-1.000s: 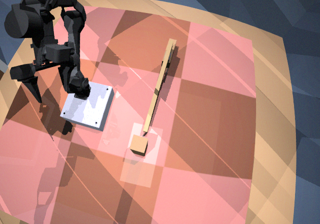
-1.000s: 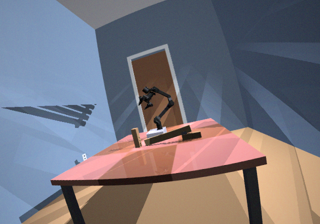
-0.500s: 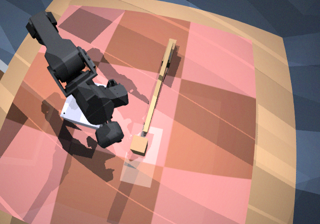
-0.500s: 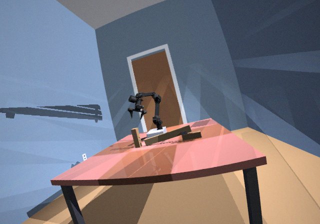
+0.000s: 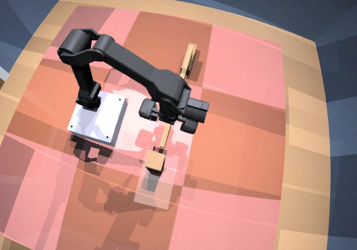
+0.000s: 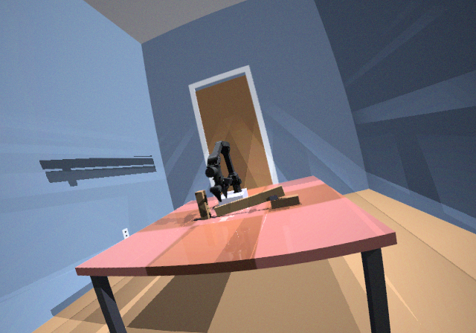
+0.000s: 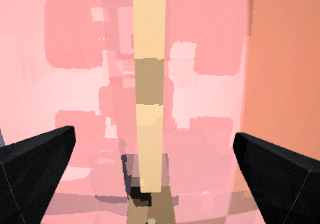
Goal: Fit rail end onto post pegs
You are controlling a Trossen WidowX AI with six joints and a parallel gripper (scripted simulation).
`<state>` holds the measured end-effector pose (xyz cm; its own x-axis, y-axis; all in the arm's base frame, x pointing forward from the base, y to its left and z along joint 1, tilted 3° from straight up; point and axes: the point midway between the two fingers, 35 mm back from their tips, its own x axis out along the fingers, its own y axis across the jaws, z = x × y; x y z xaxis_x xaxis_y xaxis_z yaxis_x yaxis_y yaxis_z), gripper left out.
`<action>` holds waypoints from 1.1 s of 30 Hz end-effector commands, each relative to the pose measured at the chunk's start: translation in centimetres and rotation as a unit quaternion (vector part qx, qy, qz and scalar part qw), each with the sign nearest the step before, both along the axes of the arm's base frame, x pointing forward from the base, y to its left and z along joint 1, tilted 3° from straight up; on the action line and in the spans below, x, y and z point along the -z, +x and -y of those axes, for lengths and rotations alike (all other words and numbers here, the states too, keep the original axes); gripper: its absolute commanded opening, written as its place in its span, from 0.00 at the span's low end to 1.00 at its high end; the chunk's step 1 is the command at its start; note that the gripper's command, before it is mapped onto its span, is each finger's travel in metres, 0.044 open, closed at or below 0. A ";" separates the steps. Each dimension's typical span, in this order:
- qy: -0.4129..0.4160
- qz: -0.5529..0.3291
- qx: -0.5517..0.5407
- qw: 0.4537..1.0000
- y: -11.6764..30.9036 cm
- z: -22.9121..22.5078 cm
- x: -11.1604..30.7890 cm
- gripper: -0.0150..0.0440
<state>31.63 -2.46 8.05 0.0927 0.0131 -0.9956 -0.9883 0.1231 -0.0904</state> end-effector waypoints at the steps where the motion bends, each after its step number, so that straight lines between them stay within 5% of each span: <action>1: -0.007 -0.008 -0.029 1.000 -0.1 -0.9 1.0 1.00; 33: -0.007 -0.008 -0.029 1.000 0.4 -1.0 5.4 1.00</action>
